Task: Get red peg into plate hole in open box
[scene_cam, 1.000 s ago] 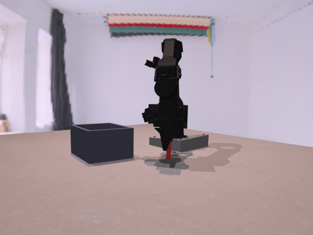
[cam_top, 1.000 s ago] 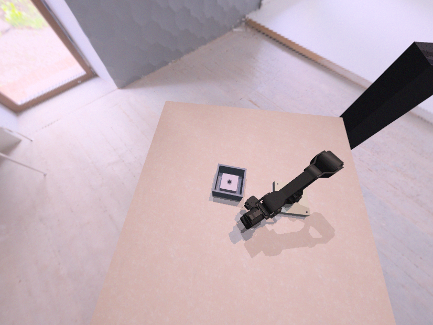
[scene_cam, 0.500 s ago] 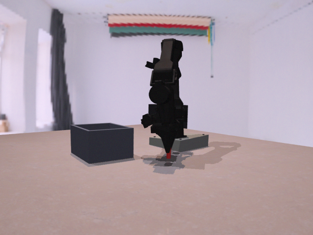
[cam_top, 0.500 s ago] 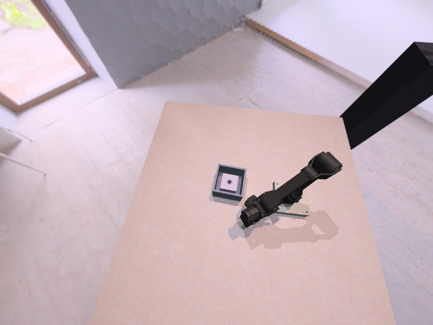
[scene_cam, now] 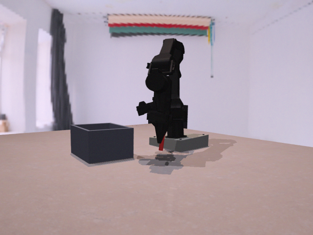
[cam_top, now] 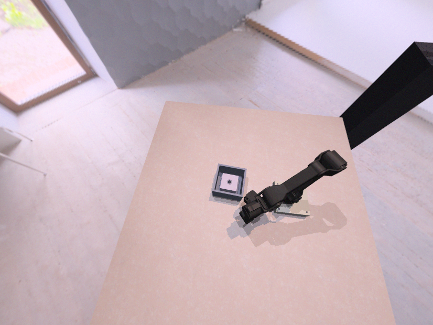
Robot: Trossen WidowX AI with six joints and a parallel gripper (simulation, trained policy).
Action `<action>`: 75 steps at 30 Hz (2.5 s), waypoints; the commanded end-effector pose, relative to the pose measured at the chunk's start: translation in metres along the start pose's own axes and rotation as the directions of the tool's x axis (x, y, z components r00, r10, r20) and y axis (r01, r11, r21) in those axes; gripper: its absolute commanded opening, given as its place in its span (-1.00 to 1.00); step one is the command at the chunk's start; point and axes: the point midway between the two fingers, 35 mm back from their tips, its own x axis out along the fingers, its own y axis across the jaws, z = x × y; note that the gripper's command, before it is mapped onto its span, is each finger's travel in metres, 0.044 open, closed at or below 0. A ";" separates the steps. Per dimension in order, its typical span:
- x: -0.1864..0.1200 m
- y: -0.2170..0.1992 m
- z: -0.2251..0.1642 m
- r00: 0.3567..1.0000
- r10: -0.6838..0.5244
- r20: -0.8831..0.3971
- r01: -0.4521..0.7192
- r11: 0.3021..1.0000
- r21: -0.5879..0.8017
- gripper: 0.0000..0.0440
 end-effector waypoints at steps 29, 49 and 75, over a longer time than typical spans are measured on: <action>-0.082 0.027 0.106 0.972 0.094 0.215 -0.095 0.995 -0.008 -1.00; -0.066 0.023 0.172 0.968 0.069 0.242 -0.101 0.988 0.120 -0.98; -0.012 0.015 0.199 0.990 -0.031 0.134 0.015 0.992 0.124 -0.29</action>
